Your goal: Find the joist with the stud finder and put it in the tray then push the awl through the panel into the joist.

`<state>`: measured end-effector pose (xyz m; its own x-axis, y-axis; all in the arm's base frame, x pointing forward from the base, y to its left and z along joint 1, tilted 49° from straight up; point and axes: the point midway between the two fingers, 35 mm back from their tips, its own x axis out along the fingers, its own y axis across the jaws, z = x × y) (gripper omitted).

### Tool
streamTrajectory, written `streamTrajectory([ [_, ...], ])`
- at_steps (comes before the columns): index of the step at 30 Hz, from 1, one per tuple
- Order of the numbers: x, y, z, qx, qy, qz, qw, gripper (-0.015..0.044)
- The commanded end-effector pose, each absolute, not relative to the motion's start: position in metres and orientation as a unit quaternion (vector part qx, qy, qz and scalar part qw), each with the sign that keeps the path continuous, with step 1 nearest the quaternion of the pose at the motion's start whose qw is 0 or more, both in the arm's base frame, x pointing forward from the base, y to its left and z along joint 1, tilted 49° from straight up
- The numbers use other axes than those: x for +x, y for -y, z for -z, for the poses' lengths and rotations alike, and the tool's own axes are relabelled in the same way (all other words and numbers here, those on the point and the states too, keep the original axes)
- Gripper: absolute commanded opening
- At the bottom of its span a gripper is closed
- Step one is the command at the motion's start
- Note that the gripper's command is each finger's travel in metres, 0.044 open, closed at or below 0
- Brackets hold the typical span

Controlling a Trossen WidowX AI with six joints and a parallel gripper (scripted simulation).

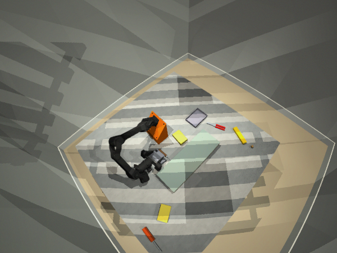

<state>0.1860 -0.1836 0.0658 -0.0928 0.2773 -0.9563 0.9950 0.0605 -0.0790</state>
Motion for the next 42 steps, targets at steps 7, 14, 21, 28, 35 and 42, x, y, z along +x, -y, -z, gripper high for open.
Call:
streamTrajectory([
  [7,0.1859,0.1869,-0.0652,0.528,-0.595,0.439,0.417,0.0378],
  [14,0.1860,0.1874,-0.0656,0.528,-0.595,0.439,0.417,0.0378],
  [21,0.1863,0.1893,-0.0670,0.528,-0.595,0.439,0.417,0.0378],
  [28,0.1863,0.1893,-0.0670,0.528,-0.595,0.439,0.417,0.0378],
  [35,0.1863,0.1893,-0.0670,0.528,-0.595,0.439,0.417,0.0378],
  [42,0.1864,0.1849,-0.0671,0.531,-0.600,0.432,0.413,0.0378],
])
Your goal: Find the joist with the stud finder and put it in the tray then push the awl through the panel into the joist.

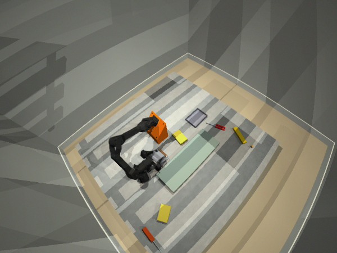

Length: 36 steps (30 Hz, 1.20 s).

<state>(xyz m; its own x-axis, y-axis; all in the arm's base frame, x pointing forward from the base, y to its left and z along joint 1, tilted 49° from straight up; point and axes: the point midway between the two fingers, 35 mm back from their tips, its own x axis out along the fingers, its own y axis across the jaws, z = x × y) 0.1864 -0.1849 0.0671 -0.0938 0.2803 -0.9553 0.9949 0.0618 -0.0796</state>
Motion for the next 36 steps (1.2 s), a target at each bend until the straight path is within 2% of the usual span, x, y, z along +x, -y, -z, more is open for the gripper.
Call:
streamTrajectory([
  [1,0.186,0.185,-0.067,0.531,-0.600,0.432,0.413,0.0378],
  [10,0.186,0.185,-0.067,0.531,-0.600,0.432,0.413,0.0378],
  [13,0.186,0.185,-0.067,0.531,-0.600,0.432,0.413,0.0440],
  [36,0.188,0.188,-0.078,0.531,-0.600,0.432,0.413,0.0440],
])
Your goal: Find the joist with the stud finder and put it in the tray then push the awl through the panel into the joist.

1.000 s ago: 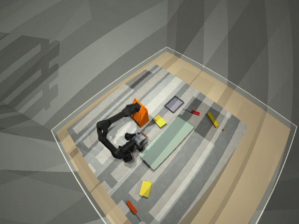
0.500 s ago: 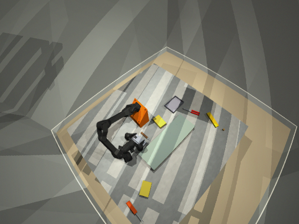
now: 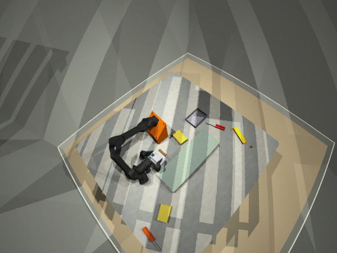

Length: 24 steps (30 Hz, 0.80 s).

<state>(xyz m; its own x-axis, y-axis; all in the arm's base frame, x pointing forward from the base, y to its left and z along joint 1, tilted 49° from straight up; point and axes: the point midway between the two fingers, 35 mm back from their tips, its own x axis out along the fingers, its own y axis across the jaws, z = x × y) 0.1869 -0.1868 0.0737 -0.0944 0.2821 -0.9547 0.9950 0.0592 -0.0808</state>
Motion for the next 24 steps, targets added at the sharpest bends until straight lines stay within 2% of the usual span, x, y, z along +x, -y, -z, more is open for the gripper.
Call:
streamTrajectory([
  [1,0.188,0.189,-0.080,0.531,-0.600,0.432,0.413,0.0440],
  [13,0.189,0.193,-0.094,0.531,-0.600,0.432,0.414,0.0440],
  [21,0.189,0.136,-0.137,0.534,-0.599,0.432,0.412,0.0440],
  [24,0.189,0.134,-0.138,0.534,-0.599,0.432,0.412,0.0440],
])
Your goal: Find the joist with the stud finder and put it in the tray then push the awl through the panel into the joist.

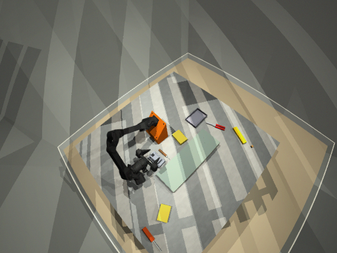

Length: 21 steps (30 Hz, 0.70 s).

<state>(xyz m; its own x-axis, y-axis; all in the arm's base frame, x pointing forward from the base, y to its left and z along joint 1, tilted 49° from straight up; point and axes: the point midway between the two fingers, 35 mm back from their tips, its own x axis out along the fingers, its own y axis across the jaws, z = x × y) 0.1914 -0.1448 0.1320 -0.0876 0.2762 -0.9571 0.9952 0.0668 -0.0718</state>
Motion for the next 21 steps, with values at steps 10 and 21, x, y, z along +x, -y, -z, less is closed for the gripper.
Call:
streamTrajectory([
  [10,0.191,0.151,-0.103,0.245,-0.632,0.331,0.657,0.0440],
  [21,0.190,0.160,-0.087,-0.296,-0.575,0.221,0.730,0.0440],
])
